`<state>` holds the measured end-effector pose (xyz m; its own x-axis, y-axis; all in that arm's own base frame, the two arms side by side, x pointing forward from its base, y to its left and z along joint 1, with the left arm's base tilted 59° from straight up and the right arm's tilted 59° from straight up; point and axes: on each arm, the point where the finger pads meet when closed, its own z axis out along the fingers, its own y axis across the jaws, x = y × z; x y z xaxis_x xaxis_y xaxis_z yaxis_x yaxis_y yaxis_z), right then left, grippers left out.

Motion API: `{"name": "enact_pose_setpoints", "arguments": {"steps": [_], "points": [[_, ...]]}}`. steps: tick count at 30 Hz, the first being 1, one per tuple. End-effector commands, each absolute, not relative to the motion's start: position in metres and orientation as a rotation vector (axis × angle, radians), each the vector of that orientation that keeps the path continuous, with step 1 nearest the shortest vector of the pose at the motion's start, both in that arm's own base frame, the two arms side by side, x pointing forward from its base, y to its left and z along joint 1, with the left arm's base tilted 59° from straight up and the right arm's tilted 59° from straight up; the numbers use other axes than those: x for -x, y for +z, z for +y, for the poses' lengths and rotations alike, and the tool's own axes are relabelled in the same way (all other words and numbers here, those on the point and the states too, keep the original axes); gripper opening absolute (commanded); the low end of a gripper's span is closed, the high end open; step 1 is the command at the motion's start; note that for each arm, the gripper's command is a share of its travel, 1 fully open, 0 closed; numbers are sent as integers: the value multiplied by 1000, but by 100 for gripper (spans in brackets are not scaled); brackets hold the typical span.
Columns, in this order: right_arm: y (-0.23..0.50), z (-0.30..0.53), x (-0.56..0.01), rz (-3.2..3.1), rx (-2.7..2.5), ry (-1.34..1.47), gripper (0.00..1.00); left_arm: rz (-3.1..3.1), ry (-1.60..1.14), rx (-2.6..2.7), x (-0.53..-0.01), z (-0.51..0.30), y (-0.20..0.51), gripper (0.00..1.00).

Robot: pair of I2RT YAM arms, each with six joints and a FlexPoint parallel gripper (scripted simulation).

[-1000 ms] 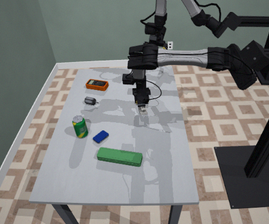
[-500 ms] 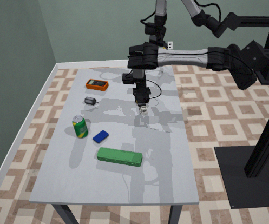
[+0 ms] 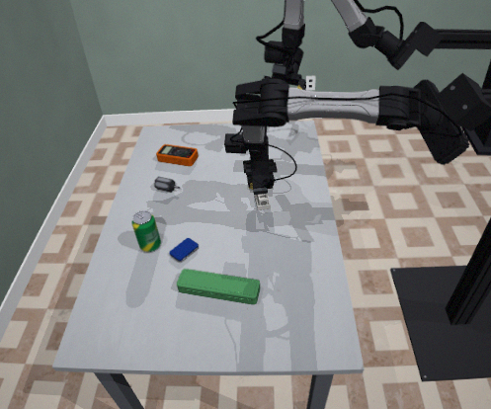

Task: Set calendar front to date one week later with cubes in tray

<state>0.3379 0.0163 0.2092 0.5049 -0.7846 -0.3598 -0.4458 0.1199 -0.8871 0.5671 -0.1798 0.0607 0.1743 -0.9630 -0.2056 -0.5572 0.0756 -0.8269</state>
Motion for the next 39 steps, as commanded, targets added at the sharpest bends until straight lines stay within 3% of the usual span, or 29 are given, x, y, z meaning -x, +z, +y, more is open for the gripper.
{"name": "enact_pose_setpoints", "arguments": {"steps": [1, 39], "points": [[225, 18, -337, 1073, 1521, -395, 100, 1500, -655, 1561, -558, -199, 81, 20], [225, 18, -337, 1073, 1521, -395, 100, 1489, -606, 1578, -580, -176, 58, 20]]}}
